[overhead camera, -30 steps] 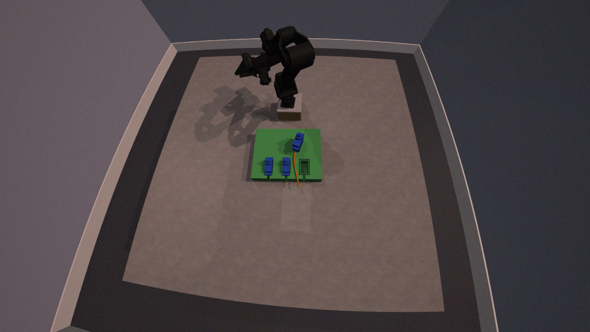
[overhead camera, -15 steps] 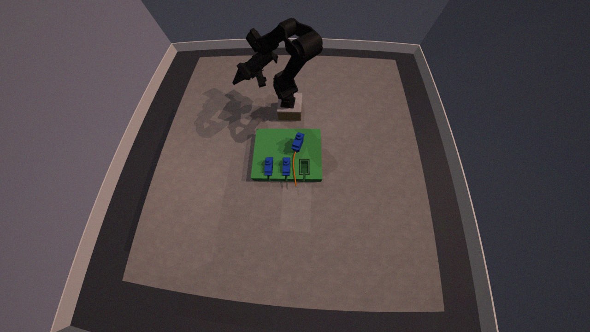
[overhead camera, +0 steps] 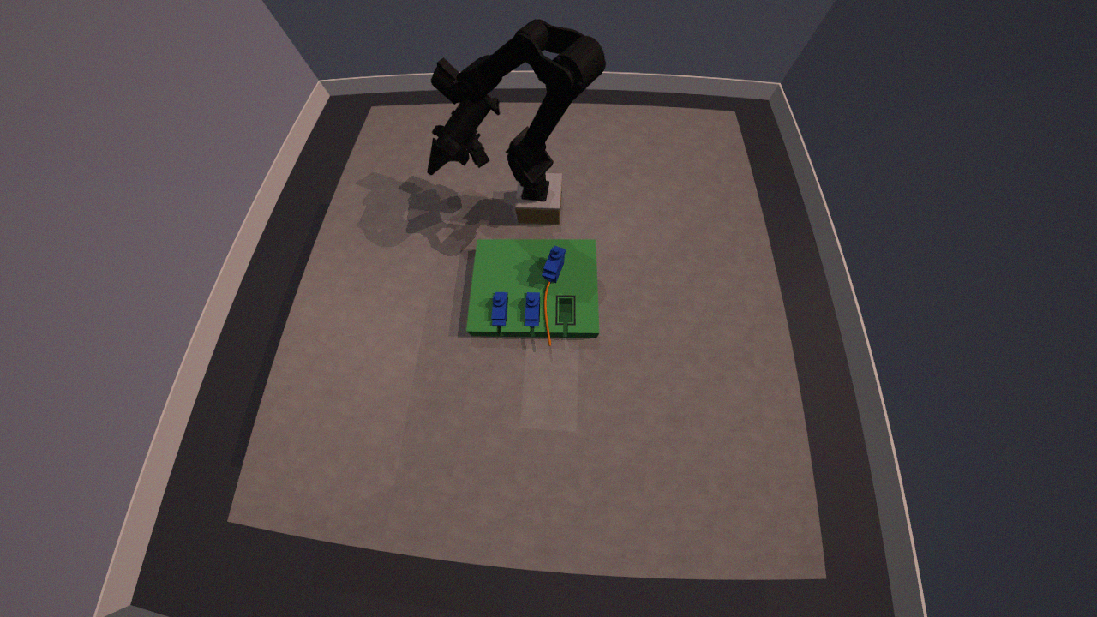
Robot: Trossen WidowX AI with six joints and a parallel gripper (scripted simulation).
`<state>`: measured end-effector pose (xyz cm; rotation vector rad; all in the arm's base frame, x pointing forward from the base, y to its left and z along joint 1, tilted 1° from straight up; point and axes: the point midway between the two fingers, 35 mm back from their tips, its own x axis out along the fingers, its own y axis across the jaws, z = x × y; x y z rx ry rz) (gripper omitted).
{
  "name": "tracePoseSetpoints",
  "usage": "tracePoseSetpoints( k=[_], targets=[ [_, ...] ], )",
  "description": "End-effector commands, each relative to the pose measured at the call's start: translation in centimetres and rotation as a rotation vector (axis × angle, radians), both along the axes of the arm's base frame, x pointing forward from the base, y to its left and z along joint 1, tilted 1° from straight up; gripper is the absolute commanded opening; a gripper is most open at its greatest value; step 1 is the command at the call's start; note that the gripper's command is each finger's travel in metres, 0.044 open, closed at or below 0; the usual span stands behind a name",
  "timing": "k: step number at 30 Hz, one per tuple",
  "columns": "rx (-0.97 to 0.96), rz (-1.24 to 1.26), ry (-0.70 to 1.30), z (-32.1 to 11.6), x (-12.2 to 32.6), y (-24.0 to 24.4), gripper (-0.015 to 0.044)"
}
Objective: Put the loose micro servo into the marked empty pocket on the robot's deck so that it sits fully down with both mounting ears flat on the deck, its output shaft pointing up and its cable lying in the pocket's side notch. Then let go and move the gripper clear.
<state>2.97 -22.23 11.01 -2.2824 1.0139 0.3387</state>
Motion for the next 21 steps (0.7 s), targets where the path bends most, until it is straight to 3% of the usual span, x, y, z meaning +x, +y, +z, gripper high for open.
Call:
tracePoseSetpoints(
  k=[1,21],
  targets=[
    [-0.019,0.081,0.054,-0.2,1.0,-0.1,0.0],
    [-0.168,0.556,0.307,-0.9,7.3,0.7,0.0]
  ],
)
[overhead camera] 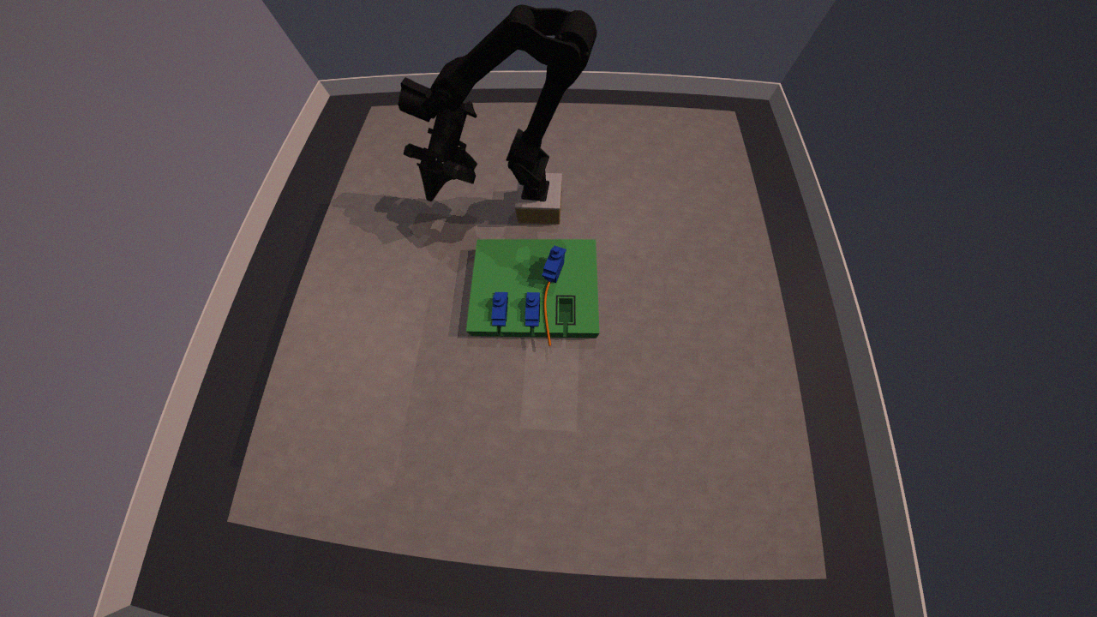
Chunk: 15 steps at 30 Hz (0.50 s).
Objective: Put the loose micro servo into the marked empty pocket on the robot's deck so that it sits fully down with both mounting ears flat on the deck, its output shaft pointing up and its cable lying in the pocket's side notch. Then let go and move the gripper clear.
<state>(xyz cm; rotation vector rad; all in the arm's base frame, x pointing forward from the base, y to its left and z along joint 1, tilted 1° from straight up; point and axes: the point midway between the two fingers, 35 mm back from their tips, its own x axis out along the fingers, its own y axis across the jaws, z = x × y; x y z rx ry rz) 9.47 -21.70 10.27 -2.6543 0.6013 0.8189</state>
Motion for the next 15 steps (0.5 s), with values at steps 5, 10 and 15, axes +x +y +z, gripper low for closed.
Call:
tracePoseSetpoints(
  k=[5,10,15],
  targets=[
    [-0.068,0.195,0.087,-0.3,2.4,0.6,0.0],
    [-0.109,0.303,0.137,-0.6,3.6,1.2,0.0],
    [-0.161,0.432,0.185,-0.8,5.1,1.8,0.0]
  ],
)
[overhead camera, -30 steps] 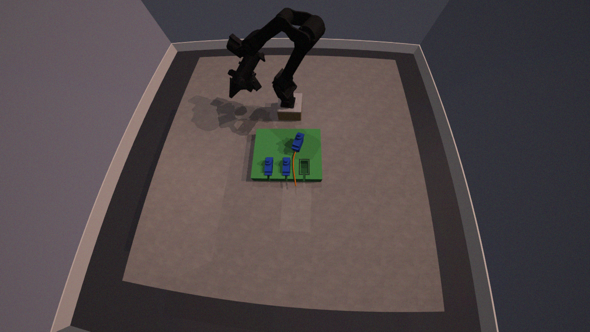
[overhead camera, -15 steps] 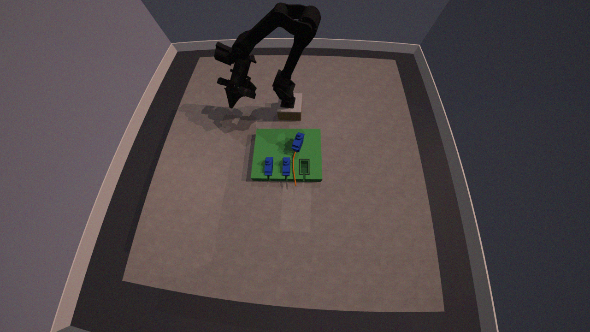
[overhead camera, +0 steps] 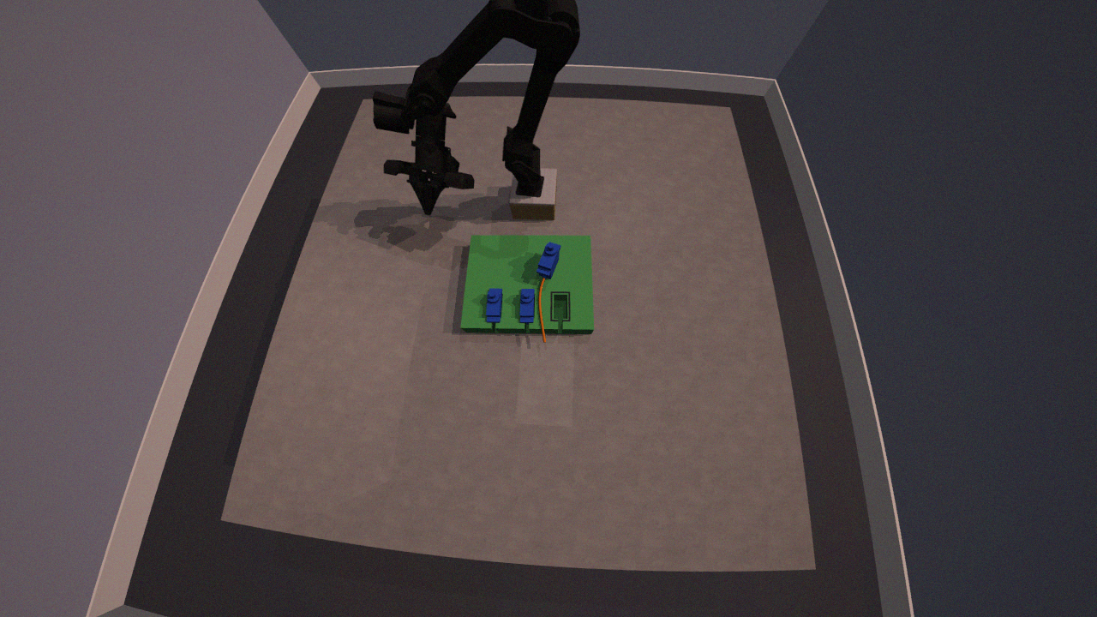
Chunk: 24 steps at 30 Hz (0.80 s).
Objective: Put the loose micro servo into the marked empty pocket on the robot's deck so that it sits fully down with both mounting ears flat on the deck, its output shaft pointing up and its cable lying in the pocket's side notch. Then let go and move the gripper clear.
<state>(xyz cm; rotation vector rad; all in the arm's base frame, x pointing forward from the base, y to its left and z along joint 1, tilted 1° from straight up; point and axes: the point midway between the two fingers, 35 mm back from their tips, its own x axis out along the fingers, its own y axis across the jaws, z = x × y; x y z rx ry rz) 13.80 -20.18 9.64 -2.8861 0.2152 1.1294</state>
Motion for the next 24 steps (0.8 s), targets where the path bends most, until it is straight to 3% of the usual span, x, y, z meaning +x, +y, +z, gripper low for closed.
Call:
tracePoseSetpoints(
  k=[1,24],
  targets=[
    [-0.036,0.097,0.036,-0.2,1.1,0.5,0.0],
    [-0.281,0.729,0.19,-0.9,7.5,5.4,0.0]
  ],
)
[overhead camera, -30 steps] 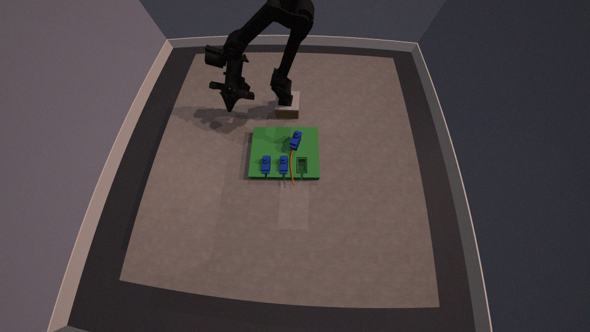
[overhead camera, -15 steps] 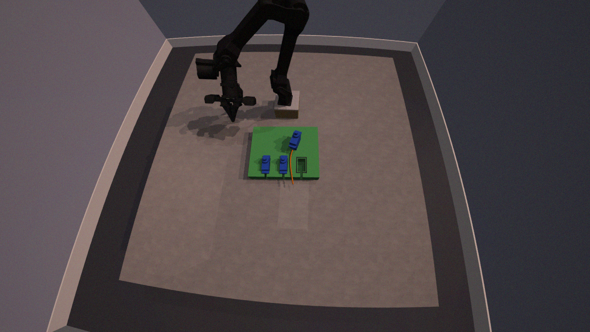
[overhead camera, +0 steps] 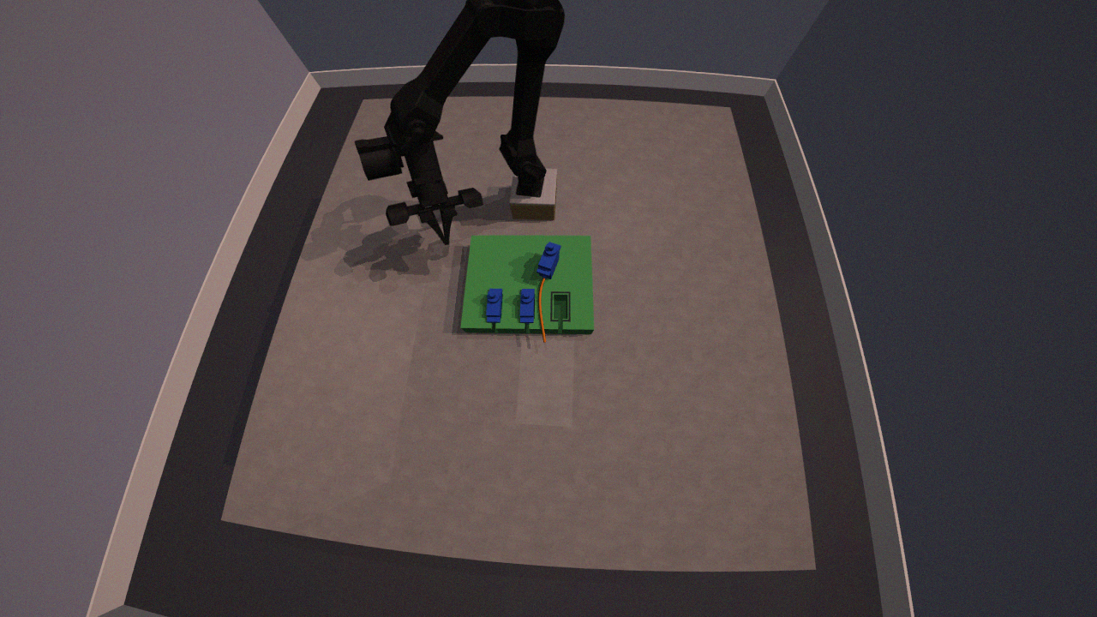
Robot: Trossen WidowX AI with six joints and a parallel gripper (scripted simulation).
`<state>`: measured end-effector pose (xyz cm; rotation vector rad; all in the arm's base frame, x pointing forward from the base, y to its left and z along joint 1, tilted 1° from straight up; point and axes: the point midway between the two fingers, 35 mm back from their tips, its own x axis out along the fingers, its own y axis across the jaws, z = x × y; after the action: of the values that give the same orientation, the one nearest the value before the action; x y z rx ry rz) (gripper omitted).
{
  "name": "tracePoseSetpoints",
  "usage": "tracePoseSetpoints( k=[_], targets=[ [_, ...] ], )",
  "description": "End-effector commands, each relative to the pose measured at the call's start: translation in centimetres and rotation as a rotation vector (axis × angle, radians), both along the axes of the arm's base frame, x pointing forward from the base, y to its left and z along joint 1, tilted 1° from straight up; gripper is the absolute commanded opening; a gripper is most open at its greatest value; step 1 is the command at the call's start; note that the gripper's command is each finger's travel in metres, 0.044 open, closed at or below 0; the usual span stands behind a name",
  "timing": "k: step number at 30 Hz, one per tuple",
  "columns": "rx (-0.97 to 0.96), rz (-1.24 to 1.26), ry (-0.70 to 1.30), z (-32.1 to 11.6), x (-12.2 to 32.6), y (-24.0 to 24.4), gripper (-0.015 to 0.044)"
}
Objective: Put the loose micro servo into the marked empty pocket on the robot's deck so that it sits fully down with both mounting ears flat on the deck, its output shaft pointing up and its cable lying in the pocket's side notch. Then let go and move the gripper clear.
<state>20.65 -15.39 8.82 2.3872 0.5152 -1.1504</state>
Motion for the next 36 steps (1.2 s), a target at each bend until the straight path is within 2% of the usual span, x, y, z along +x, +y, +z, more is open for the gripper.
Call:
tracePoseSetpoints(
  k=[1,36],
  targets=[
    [-0.043,0.106,0.018,-0.2,0.9,0.9,0.0],
    [-0.424,1.138,0.09,-1.1,7.1,12.4,0.0]
  ],
)
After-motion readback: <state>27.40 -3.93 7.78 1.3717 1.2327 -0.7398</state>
